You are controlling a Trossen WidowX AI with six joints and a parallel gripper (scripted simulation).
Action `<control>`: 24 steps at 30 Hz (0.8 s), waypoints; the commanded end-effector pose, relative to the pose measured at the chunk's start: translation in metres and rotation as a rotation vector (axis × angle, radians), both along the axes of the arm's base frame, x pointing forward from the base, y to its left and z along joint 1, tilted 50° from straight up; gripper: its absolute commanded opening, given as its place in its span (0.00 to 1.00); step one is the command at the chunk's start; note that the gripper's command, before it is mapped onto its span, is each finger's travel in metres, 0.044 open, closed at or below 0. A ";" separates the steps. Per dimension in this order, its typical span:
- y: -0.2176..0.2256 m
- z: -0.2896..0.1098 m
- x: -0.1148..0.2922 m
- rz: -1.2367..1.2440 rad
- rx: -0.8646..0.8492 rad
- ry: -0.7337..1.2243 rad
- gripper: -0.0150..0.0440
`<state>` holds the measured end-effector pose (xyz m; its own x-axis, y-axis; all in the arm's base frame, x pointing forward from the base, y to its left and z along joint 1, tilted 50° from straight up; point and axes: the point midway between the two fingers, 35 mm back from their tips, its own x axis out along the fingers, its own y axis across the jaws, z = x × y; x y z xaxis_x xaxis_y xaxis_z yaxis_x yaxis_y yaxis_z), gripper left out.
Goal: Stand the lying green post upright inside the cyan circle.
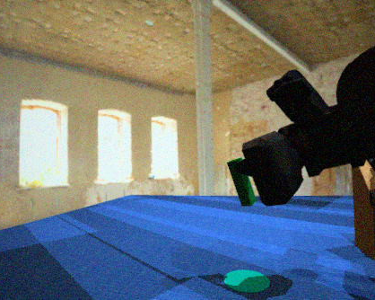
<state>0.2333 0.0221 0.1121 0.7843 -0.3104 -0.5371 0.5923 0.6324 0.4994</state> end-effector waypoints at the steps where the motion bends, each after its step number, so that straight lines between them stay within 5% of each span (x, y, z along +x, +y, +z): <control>1: 0.000 0.000 -0.002 -0.013 0.008 -0.027 0.29; 24: 0.001 0.010 -0.007 -0.076 0.073 -0.189 0.29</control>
<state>0.2285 0.0235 0.1230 0.8439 -0.3342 -0.4197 0.5360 0.5587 0.6329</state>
